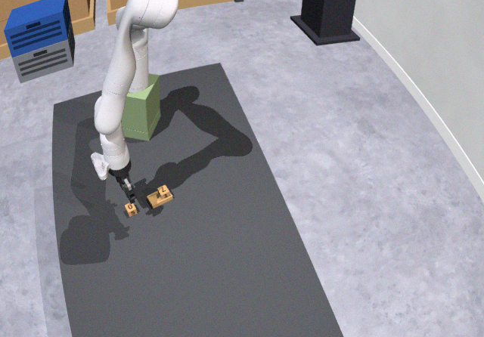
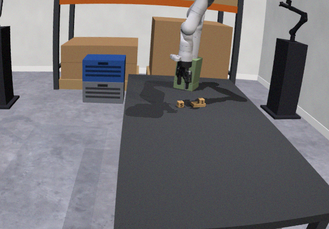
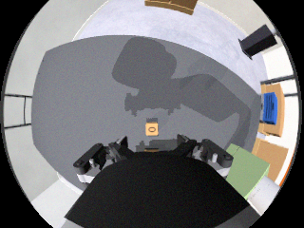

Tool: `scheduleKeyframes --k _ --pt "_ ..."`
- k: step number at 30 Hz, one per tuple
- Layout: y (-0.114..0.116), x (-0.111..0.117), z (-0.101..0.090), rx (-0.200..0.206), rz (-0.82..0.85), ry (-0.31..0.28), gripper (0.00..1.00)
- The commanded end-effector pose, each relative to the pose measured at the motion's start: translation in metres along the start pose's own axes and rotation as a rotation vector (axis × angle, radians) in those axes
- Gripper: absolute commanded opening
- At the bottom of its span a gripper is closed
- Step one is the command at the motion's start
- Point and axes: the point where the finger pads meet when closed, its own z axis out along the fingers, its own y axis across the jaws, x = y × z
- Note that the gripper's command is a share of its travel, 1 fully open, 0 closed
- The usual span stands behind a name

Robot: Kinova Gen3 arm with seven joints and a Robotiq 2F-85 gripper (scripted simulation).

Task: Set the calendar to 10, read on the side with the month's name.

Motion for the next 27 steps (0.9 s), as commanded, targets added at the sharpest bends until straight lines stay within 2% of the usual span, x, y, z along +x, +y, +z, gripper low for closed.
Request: scheduleKeyframes --k 1,27 --pt "0.0 -0.0019 -0.0018 0.001 -0.001 -0.005 1.0" --pt "0.0011 -0.0008 -0.0002 -0.004 -0.027 0.001 1.0"
